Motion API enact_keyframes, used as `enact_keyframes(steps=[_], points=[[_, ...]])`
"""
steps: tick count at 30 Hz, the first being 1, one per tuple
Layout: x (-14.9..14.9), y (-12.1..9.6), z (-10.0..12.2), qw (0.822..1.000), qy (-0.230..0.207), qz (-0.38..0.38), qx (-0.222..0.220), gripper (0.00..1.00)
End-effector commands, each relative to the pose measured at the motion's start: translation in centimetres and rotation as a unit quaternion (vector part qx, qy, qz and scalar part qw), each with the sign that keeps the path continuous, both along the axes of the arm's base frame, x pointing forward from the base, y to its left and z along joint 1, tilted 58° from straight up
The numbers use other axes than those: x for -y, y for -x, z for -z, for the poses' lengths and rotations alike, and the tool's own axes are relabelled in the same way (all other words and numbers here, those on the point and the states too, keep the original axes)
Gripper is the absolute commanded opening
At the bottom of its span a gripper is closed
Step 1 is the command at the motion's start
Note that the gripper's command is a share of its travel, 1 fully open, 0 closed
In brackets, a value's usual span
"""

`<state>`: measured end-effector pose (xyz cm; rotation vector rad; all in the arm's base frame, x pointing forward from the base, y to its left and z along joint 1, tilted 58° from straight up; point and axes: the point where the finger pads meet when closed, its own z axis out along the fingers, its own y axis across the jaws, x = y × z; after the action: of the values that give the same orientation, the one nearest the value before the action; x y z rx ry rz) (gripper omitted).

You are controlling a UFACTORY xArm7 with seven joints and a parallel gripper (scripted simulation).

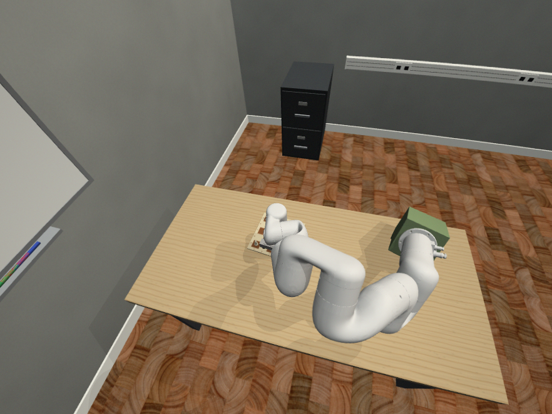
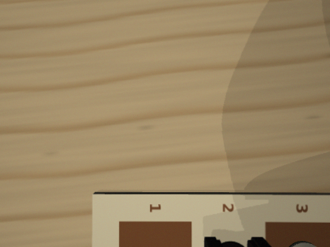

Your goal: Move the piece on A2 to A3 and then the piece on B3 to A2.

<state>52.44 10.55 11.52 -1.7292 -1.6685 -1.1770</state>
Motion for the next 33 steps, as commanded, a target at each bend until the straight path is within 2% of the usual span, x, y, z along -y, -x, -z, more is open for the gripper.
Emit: enact_keyframes(steps=[1,33], points=[[0.26,-0.1,-0.06,1.0,0.001,0.002,0.001,0.0],[-0.09,-0.22,0.17,1.0,0.001,0.002,0.001,0.0]])
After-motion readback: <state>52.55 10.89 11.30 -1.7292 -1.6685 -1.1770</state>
